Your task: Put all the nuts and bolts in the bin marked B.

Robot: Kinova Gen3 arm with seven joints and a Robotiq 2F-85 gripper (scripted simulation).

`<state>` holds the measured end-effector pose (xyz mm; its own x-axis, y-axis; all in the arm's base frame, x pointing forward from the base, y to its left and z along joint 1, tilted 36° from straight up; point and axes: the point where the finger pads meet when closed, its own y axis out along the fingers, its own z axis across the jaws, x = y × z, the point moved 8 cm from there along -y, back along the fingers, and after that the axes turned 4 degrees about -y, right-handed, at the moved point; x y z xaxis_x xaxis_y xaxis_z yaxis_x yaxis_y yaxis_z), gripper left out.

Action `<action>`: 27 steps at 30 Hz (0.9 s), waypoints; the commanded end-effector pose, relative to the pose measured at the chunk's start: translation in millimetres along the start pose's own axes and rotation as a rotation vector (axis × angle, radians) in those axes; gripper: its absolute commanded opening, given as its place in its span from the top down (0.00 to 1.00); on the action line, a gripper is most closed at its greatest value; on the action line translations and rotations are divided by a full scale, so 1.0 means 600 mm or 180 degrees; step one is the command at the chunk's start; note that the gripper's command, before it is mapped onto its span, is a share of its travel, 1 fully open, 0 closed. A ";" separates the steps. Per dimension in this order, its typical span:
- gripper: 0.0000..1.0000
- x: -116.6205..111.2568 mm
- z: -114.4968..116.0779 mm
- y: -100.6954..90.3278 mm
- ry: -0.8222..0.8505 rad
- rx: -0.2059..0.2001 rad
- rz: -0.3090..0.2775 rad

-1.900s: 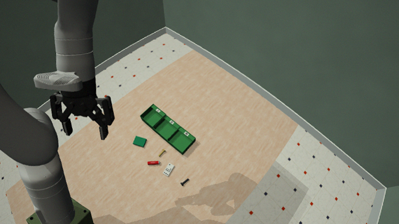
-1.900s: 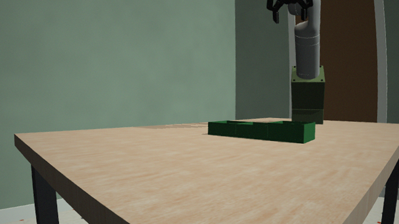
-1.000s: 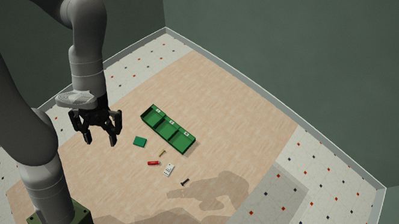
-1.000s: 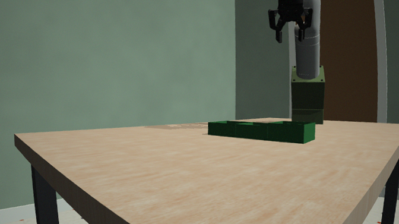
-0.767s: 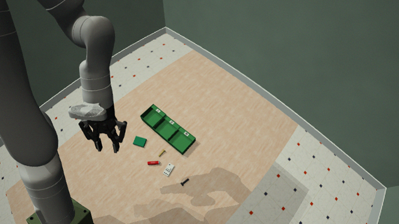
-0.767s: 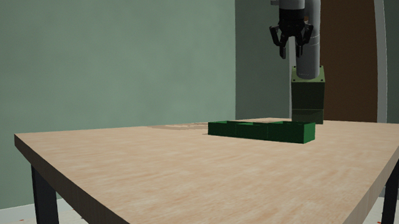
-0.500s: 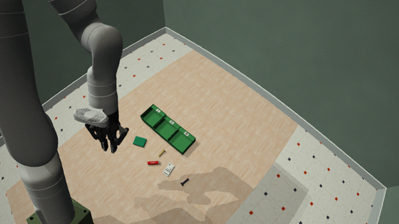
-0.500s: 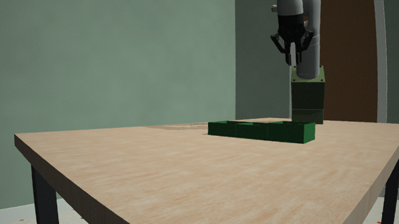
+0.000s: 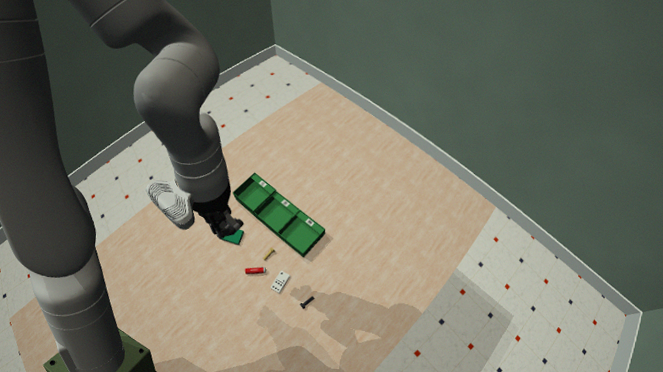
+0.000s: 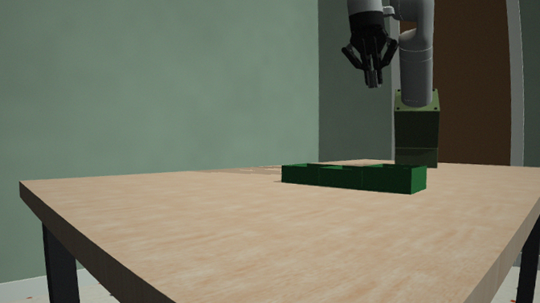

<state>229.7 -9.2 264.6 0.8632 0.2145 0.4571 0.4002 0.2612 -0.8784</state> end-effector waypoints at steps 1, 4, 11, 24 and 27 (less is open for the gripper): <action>0.91 0.008 -0.023 -0.006 0.0303 -0.0006 -0.0282; 0.91 0.021 -0.055 -0.018 0.0544 -0.0141 -0.0523; 0.91 0.021 -0.063 -0.019 0.0551 -0.0131 -0.0508; 0.91 0.086 -0.088 0.049 0.1663 -0.0041 -0.0529; 0.91 0.104 -0.095 0.068 0.1981 -0.0015 -0.0533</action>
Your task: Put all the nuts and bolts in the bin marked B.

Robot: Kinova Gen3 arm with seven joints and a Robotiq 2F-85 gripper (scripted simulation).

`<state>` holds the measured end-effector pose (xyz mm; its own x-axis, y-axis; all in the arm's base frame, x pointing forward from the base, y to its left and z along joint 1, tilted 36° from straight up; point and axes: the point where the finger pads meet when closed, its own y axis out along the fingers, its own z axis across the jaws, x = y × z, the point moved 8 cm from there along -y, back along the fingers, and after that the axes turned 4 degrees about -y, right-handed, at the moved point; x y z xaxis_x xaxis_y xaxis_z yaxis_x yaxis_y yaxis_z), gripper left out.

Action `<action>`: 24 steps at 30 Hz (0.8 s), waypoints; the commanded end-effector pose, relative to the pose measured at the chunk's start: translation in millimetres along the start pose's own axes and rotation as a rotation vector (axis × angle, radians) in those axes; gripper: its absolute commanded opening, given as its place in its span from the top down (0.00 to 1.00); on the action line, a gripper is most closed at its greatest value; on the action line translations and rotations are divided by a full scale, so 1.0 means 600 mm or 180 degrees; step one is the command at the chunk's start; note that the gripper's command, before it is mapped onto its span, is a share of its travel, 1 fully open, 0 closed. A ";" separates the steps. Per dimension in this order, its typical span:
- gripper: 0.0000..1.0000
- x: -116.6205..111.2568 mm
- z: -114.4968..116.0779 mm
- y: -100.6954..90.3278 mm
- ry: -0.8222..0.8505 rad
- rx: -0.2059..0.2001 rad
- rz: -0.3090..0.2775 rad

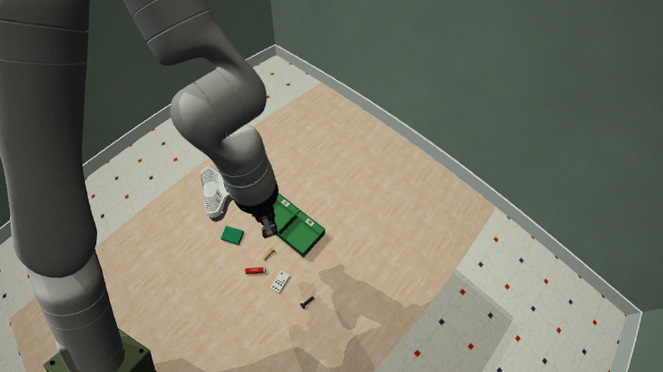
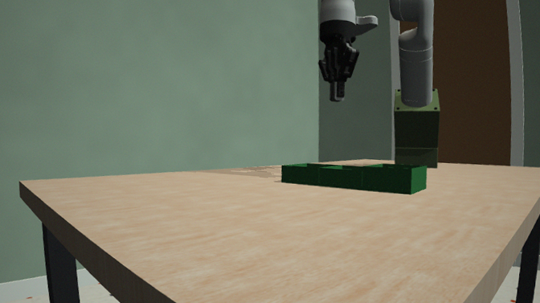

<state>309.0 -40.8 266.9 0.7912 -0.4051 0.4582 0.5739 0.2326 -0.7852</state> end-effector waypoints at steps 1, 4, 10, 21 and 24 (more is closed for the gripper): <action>0.91 -0.004 -0.006 0.032 0.0065 -0.0025 0.0108; 0.91 0.019 -0.001 0.067 0.0543 -0.0033 0.0105; 0.91 0.064 0.009 0.136 0.1498 -0.0049 0.0100; 0.91 0.076 0.012 0.153 0.2930 -0.0072 0.0088; 0.91 0.076 0.012 0.153 0.3407 -0.0079 0.0084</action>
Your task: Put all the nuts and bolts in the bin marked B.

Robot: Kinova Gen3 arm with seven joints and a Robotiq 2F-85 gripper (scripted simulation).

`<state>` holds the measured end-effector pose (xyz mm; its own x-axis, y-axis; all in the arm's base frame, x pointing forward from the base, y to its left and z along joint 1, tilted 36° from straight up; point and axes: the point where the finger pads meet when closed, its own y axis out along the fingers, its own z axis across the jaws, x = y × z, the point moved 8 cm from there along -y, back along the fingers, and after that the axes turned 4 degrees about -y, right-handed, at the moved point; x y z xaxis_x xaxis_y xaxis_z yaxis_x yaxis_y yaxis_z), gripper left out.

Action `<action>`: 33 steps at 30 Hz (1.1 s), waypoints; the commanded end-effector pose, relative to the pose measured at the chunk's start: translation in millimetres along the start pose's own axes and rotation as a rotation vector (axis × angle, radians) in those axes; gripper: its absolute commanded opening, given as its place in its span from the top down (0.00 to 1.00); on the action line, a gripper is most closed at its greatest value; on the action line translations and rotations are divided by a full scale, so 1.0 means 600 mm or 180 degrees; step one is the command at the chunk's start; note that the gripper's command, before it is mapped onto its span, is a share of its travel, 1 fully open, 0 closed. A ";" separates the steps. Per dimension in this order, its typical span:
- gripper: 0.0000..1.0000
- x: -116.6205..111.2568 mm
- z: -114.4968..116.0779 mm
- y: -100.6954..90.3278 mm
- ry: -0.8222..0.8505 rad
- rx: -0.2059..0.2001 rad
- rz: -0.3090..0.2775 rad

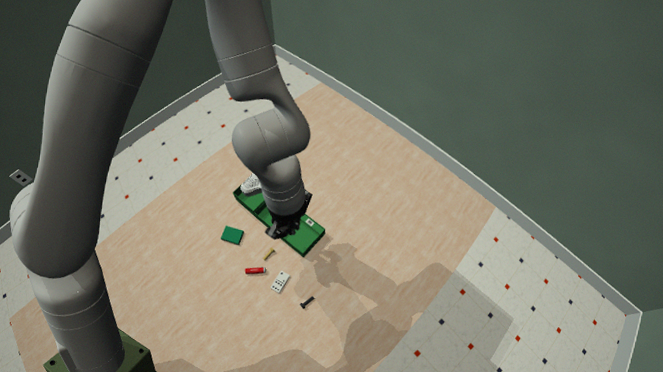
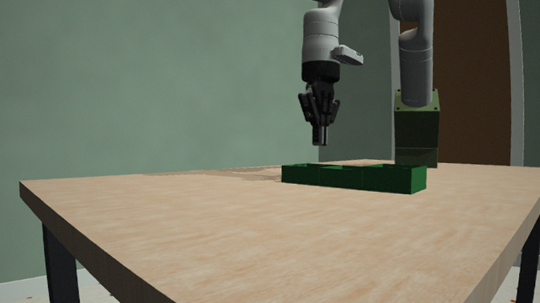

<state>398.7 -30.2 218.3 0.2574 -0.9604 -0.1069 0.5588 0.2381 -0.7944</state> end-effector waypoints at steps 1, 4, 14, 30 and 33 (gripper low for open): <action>0.91 0.002 0.000 0.000 0.0397 -0.0051 0.0009; 0.91 0.002 0.000 0.000 0.0874 -0.0052 0.0005; 0.91 0.002 0.000 0.000 0.2148 -0.0053 -0.0006; 0.91 0.002 0.000 0.000 0.4376 -0.0050 -0.0025; 0.91 0.002 0.000 0.000 0.4808 -0.0041 -0.0026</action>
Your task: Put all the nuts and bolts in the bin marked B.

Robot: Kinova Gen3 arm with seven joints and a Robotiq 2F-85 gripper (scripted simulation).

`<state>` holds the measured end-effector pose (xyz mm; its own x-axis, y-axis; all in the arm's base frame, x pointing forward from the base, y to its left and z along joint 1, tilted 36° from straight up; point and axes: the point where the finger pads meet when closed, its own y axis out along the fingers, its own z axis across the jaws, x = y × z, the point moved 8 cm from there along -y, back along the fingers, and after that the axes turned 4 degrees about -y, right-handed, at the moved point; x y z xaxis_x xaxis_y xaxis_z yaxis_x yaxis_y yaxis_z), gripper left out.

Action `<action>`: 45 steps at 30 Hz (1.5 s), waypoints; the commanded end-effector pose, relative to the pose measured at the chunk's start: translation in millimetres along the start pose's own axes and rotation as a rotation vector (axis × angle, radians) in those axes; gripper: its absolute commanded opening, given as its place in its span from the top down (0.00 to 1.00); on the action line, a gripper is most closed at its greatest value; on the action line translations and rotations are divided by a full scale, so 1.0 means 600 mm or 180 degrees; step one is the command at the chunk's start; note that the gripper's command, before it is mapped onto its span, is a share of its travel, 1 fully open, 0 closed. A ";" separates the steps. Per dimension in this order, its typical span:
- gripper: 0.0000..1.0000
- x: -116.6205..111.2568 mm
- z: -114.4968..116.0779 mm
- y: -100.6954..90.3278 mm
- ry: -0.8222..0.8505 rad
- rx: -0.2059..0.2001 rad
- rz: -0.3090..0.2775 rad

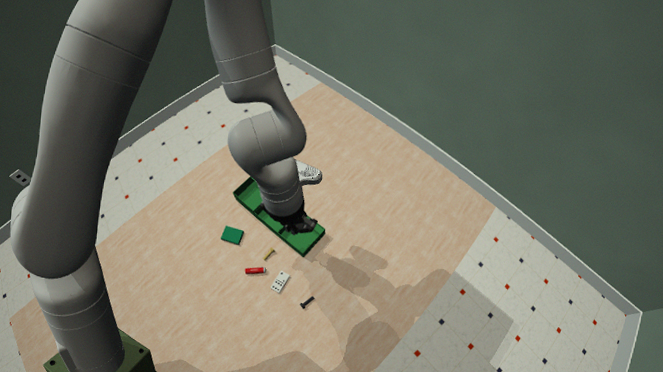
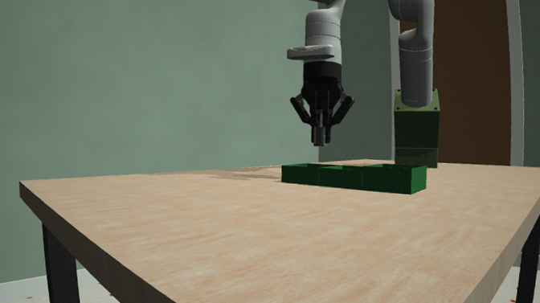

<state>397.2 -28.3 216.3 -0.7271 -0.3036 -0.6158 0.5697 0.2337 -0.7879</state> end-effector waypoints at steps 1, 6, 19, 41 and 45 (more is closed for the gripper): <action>0.91 -0.003 0.006 -0.002 0.0492 -0.0034 -0.0075; 0.91 -0.003 0.006 -0.002 0.0660 -0.0038 -0.0086; 0.91 -0.002 0.006 0.029 0.0660 -0.0038 -0.0086; 0.91 -0.001 0.005 0.085 0.0660 -0.0038 -0.0086; 0.91 -0.001 0.005 0.085 0.0660 -0.0038 -0.0086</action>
<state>427.7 -18.8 176.2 -0.8062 -0.1139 -0.5806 0.5448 0.2397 -0.8036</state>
